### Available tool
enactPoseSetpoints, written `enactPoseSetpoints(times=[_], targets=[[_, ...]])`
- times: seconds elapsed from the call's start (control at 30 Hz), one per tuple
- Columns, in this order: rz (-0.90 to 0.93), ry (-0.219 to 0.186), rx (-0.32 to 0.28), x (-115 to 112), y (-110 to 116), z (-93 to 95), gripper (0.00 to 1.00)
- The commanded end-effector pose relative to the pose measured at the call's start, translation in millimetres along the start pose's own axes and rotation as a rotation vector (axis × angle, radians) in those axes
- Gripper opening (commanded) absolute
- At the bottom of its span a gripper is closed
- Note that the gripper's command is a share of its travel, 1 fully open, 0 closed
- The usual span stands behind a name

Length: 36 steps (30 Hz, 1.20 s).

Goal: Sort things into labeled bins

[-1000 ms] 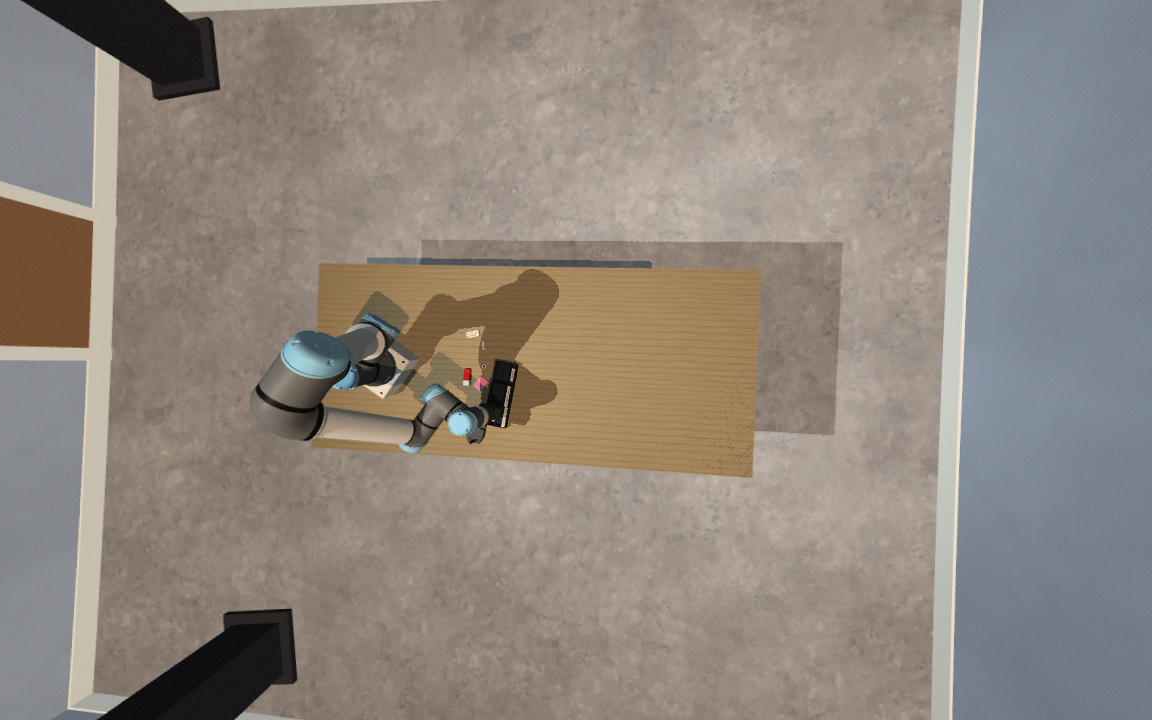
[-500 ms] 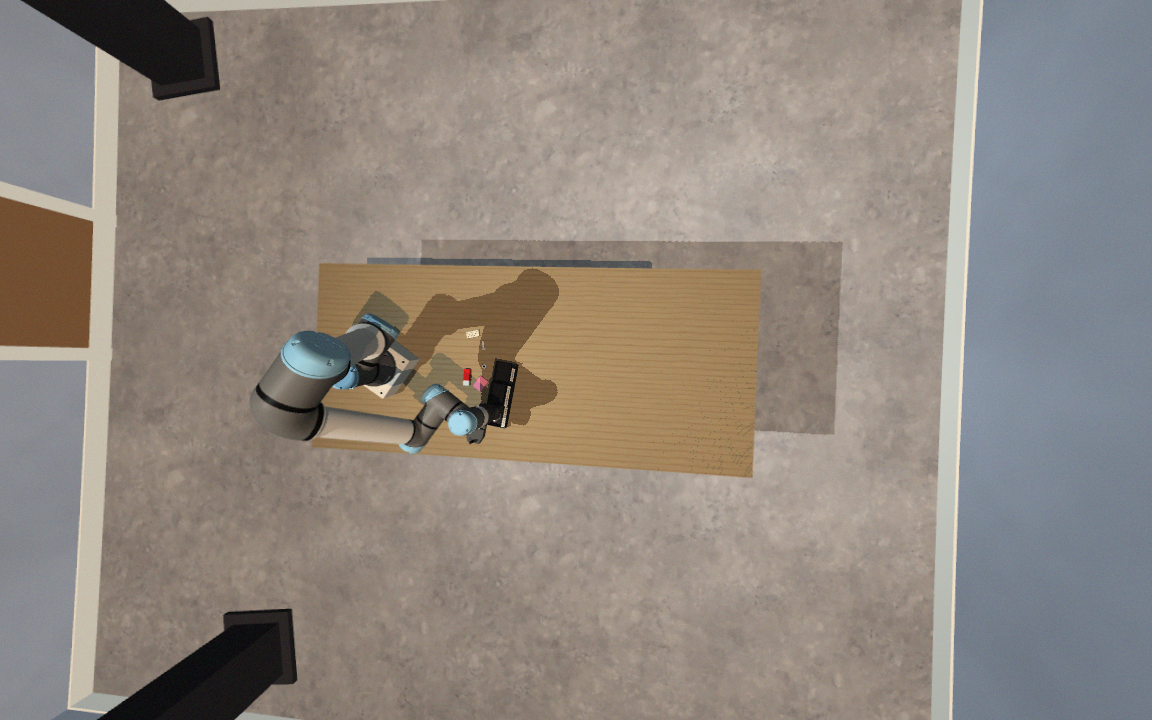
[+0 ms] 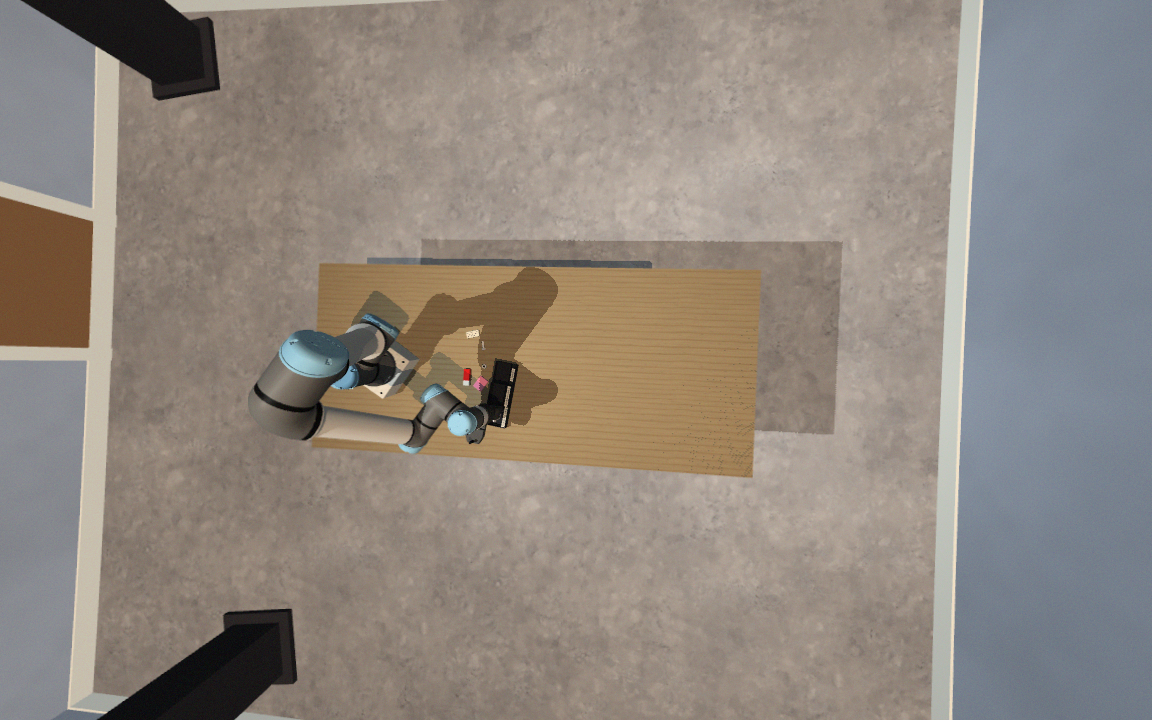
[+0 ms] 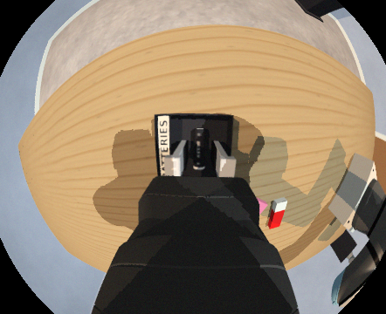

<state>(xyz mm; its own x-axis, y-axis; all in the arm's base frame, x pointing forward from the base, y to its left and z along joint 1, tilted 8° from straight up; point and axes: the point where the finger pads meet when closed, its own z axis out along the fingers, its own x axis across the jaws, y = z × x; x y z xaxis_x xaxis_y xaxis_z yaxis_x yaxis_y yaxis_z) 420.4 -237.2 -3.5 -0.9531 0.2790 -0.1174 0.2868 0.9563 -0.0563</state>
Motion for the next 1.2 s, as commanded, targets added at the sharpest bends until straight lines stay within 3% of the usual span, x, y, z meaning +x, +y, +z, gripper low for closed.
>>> enactPoseSetpoints(times=[0.0, 0.57, 0.73, 1.17], targets=[[0.001, -0.006, 0.003, -2.9, -1.9, -9.6, 0.6], [0.001, -0.006, 0.003, -2.8, -1.9, -29.1, 0.6], [0.001, -0.006, 0.003, -2.6, -1.8, -50.5, 0.6], [0.0, -0.003, 0.001, -0.9, -0.6, -48.6, 0.6]])
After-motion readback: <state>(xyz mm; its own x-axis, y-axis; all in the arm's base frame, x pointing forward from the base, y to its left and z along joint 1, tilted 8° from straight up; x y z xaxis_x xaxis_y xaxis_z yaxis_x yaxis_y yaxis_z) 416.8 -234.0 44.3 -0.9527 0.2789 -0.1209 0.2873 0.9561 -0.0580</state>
